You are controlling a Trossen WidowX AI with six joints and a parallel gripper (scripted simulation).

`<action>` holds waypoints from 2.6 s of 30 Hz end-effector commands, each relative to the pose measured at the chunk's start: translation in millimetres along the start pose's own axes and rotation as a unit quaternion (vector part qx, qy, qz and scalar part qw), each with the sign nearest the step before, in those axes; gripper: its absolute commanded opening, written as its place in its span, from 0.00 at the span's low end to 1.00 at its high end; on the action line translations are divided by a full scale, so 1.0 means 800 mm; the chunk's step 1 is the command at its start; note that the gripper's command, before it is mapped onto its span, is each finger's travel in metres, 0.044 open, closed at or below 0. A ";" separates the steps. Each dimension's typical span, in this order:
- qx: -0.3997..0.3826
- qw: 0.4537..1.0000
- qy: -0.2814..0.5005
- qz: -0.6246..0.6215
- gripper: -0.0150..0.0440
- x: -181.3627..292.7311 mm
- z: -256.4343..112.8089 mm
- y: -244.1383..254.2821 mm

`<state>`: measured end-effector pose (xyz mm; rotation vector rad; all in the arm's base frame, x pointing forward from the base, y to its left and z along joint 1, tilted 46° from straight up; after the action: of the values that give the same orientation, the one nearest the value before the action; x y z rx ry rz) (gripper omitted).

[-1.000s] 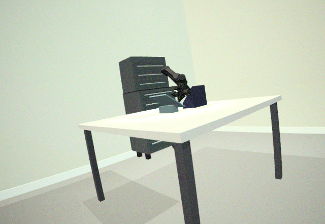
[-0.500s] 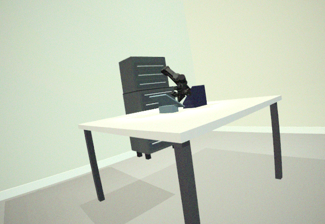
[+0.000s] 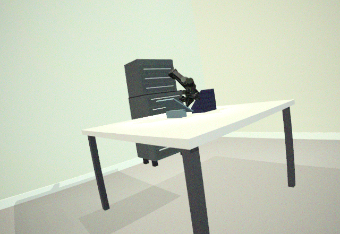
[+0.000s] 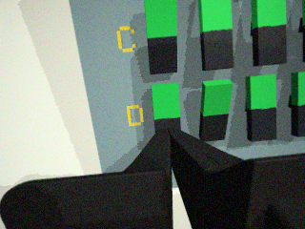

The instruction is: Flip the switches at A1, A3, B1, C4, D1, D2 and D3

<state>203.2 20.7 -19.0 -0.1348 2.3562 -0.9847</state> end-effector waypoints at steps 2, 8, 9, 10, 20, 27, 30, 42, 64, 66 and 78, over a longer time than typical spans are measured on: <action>0.003 1.000 -0.001 -0.003 0.25 0.000 0.002 -0.001; 0.003 1.000 -0.001 -0.003 0.25 0.000 0.003 -0.001; 0.003 1.000 -0.001 -0.003 0.25 0.000 0.003 -0.001; 0.003 1.000 -0.001 -0.003 0.25 0.000 0.003 -0.001; -0.001 1.000 0.014 -0.003 0.25 -0.003 -0.070 0.003; 0.002 1.000 0.013 -0.003 0.25 -0.003 -0.079 0.001; 0.002 1.000 0.013 -0.003 0.25 -0.003 -0.079 0.001; 0.003 1.000 0.014 -0.003 0.25 -0.029 -0.076 -0.029; 0.005 1.000 0.025 -0.003 0.25 -0.029 -0.017 -0.031; 0.005 1.000 0.025 -0.003 0.25 -0.029 -0.014 -0.031; 0.005 1.000 0.025 -0.003 0.25 -0.029 -0.004 -0.031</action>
<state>217.5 13.5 11.8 -0.1061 2.3963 -1.0027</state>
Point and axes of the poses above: the point midway between the two fingers, 35 mm back from their tips, its own z axis out along the fingers, its own y axis across the jaws, x = y × z, the point moved 1 cm from there along -z, back along the fingers, and after that the axes turned 4 degrees about z, right-handed, at the moved point
